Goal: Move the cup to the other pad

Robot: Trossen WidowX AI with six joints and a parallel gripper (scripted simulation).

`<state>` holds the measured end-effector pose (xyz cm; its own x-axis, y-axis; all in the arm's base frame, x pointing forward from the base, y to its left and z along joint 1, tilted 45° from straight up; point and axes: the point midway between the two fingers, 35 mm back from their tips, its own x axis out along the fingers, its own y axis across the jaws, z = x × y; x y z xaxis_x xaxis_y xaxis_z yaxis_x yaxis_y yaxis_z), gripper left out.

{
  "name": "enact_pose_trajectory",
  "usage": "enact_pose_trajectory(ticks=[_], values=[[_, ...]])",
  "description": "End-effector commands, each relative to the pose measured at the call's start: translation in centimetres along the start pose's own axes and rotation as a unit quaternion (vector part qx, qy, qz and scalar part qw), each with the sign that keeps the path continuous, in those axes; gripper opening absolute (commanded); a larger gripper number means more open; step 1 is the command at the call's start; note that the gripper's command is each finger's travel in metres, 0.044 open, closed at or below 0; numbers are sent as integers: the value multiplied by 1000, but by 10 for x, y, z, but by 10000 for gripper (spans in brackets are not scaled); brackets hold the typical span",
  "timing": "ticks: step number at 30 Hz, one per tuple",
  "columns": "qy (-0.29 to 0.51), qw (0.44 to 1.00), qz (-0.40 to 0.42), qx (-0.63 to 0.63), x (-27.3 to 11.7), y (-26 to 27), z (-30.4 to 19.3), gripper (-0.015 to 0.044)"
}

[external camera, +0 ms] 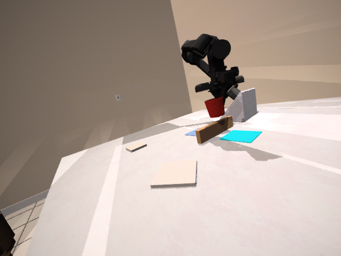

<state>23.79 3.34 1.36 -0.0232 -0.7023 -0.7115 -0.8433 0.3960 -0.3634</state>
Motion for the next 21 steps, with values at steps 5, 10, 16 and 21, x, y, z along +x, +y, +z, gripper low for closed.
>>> enact_pose_trajectory(ticks=[5,10,16,21], values=[[-5,1000,0,4,-2,6,18,0],[-5,1000,0,4,-3,10,27,0],[-6,1000,0,4,-3,15,37,0],[-6,1000,0,5,-4,19,46,0]])
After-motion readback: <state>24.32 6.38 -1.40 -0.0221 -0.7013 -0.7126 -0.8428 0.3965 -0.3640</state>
